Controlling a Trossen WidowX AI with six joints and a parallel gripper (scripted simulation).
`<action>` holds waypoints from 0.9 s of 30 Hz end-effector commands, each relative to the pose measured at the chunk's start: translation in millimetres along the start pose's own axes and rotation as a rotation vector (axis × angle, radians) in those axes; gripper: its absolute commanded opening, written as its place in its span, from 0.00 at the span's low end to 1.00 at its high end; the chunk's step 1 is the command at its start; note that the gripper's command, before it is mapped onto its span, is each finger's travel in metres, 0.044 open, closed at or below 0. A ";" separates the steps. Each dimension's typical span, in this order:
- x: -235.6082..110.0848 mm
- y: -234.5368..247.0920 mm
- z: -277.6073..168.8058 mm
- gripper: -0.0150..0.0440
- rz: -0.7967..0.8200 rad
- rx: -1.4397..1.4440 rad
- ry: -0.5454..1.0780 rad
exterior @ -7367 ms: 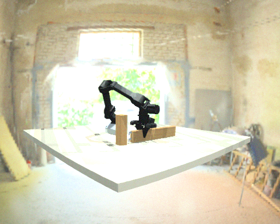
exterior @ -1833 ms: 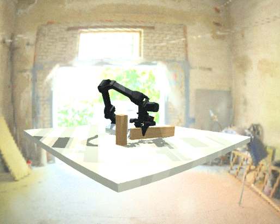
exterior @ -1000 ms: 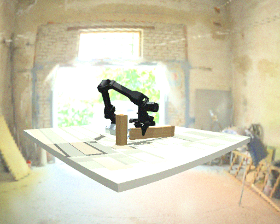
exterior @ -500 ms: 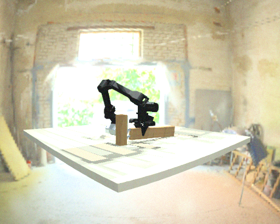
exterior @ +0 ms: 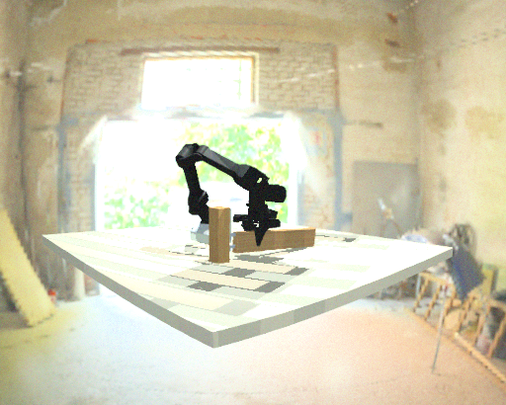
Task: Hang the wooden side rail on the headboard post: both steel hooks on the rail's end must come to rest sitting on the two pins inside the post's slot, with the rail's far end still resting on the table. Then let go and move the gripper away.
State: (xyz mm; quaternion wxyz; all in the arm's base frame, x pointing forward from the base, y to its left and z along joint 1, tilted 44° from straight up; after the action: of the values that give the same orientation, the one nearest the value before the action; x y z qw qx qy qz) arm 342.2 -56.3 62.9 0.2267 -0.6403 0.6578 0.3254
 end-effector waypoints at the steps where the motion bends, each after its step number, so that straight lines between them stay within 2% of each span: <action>1: -2.8 -0.2 -1.1 0.25 -0.009 -0.003 0.000; 27: -1.8 0.6 -3.9 0.25 -0.009 -0.003 0.000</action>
State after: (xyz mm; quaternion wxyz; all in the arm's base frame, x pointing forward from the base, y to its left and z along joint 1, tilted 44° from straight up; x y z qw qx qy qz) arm 341.3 -59.0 64.9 0.2276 -0.6407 0.6573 0.3252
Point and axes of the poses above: the point midway between the two fingers, 35 mm back from their tips, its own x axis out along the fingers, its own y axis across the jaws, z = x × y, the point moved 5 cm from there along -x, back along the fingers, and after that the axes turned 11 degrees about -x, right-handed, at the moved point
